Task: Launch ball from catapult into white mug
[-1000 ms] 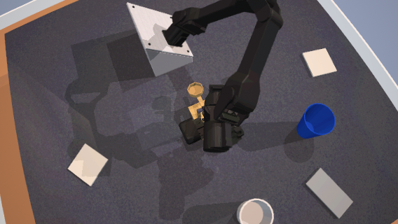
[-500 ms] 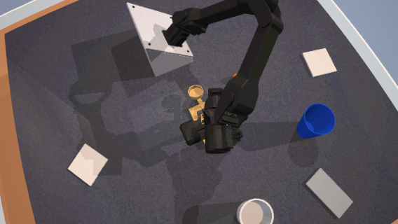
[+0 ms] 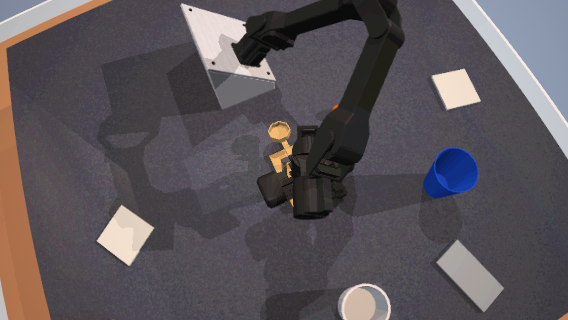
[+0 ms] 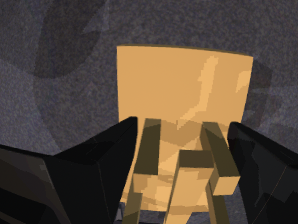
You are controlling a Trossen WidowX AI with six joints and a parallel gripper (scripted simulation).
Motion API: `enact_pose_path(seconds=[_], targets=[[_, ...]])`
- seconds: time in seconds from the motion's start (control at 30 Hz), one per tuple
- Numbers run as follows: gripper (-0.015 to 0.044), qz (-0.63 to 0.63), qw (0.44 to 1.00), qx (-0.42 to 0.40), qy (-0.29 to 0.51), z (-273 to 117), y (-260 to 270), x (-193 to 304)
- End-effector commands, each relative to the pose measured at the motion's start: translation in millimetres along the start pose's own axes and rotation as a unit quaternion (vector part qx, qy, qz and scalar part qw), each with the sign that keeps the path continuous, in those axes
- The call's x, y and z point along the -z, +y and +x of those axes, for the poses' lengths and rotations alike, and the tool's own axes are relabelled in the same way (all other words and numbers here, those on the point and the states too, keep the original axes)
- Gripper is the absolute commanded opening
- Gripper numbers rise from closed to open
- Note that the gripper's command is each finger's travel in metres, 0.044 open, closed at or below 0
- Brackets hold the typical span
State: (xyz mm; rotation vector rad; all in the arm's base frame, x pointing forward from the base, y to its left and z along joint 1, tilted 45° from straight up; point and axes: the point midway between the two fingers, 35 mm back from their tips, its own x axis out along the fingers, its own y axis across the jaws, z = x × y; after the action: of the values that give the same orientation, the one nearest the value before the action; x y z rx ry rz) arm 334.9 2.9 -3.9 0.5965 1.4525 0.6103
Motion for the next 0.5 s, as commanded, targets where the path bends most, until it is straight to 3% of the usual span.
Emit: enact_pose_path(seconds=[0.0,0.13,0.27,0.47], targets=[[0.0341,0.000,1.000,0.000,-0.001,-1.1,-0.4,-0.4],[0.0440,0.000,1.000,0.003,-0.001,-41.5,-2.7,-3.9],[0.0440,0.001,1.000,0.002,0.000,-97.6,-1.3,0.4],[0.0440,0.004,1.000,0.001,-0.003,-83.4,-3.2,-1.2]])
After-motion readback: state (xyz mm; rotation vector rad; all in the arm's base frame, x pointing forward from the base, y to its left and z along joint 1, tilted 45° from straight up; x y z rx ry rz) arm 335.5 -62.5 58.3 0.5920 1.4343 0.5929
